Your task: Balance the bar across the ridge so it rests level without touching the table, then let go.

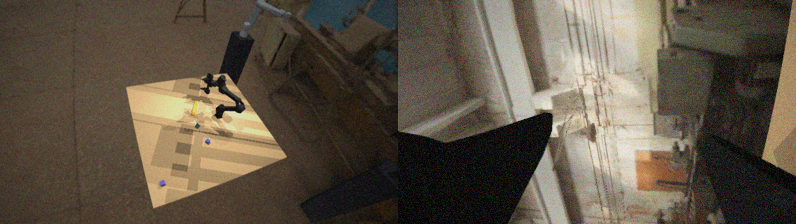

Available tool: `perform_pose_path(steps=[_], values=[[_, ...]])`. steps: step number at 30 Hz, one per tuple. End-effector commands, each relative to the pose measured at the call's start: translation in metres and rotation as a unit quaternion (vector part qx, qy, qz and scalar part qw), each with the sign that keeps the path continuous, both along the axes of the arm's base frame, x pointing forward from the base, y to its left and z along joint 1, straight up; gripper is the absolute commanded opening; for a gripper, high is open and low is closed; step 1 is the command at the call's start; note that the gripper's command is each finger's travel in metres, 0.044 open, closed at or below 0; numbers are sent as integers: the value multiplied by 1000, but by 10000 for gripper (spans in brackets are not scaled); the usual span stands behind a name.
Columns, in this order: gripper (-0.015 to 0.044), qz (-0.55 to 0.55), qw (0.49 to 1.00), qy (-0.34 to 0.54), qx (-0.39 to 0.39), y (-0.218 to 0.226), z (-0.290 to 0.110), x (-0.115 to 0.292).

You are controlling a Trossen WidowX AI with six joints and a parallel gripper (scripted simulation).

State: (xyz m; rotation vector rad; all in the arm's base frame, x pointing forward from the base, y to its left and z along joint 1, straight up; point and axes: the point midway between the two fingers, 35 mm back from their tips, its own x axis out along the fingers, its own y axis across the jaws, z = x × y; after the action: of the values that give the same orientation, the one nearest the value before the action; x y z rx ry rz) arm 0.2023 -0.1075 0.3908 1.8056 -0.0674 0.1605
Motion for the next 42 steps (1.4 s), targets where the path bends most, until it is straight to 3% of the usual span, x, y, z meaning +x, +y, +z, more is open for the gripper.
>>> perform_pose_path(steps=[1, 4, 24, 42], values=[[374, -1, 1000, 0, -1, 0, 0, 0], [315, -12, 1000, 3, -19, -6, -2, 3], [315, -91, 977, 69, -179, -51, -30, 26], [315, -111, 919, 173, -335, -81, -70, 43]])
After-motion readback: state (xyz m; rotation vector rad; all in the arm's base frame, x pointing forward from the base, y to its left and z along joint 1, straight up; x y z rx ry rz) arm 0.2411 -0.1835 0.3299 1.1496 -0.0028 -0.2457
